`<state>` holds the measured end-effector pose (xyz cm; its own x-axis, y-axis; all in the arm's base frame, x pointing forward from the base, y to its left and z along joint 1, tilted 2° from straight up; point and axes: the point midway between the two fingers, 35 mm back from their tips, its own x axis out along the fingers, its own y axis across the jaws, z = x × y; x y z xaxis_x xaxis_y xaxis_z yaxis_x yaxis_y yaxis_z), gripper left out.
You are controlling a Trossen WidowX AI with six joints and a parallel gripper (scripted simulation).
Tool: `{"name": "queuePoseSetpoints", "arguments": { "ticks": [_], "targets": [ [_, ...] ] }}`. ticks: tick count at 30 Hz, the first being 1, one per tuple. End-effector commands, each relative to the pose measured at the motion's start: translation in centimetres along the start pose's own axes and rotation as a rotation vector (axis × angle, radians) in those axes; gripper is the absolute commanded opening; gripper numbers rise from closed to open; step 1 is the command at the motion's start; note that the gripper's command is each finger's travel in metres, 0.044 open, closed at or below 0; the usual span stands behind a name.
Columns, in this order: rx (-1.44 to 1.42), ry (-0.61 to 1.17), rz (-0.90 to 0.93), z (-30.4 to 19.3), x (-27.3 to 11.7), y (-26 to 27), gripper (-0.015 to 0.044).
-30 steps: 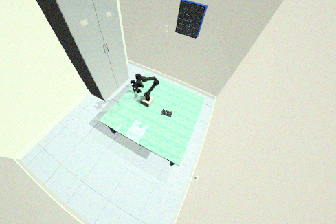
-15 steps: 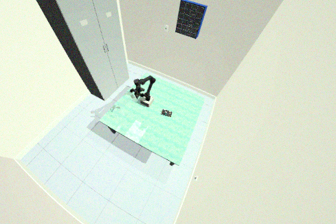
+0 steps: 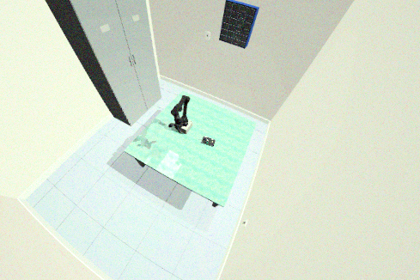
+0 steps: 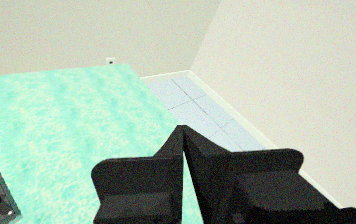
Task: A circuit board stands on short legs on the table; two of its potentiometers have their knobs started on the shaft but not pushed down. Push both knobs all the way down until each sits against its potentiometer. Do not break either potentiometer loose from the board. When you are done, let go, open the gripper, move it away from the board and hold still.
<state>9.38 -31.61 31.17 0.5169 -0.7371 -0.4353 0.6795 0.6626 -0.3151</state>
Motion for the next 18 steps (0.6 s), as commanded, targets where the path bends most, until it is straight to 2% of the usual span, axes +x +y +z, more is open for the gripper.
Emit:
{"name": "queuePoseSetpoints", "arguments": {
  "ticks": [1, 18],
  "targets": [
    [0.096, 0.058, 0.100, -0.2, 2.5, 3.0, 0.0000],
    [0.342, 0.456, 0.397, -2.8, 8.4, 18.0, 0.0000]
  ]
}}
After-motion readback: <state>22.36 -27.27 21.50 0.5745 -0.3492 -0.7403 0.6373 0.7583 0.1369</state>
